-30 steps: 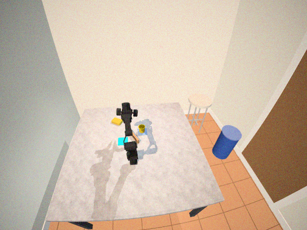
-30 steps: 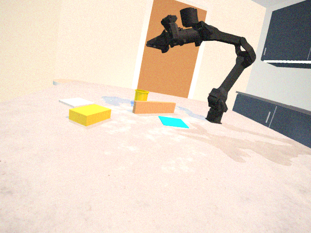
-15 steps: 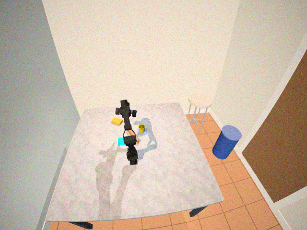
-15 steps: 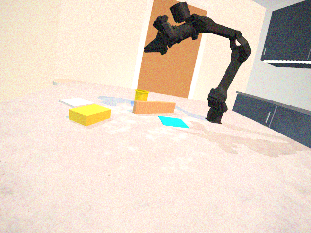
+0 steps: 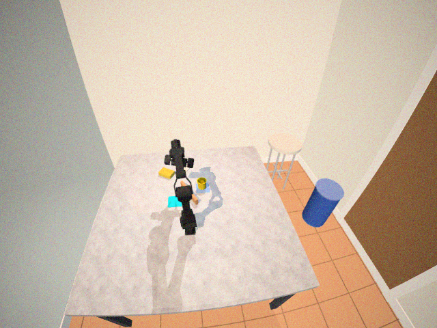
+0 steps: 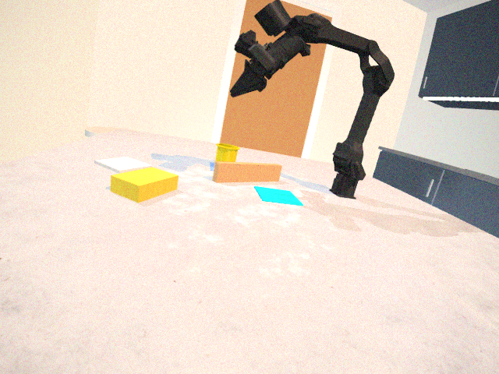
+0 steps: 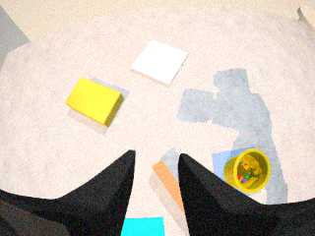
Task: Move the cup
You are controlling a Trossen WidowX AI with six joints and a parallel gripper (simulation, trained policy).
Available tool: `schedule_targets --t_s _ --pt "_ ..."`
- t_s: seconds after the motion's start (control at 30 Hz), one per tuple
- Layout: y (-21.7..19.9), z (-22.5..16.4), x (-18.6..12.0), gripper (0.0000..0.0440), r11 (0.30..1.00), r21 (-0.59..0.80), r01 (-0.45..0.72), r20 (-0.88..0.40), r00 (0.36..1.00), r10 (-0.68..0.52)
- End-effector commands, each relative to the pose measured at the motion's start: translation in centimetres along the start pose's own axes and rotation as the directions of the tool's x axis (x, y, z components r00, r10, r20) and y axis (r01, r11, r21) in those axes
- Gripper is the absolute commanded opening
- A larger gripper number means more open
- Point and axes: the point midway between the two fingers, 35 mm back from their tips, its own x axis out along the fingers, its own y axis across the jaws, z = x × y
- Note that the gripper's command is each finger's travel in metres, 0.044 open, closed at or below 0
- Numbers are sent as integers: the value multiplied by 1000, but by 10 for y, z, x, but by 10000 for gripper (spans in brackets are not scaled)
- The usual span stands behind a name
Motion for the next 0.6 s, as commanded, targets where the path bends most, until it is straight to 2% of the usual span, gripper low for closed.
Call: schedule_targets --t_s 0.0,0.57 --pt "-3 -4 6 130 1000 0 24 -50 998 -24" --pt "-27 -22 27 128 990 -79 120 -290 947 -138"
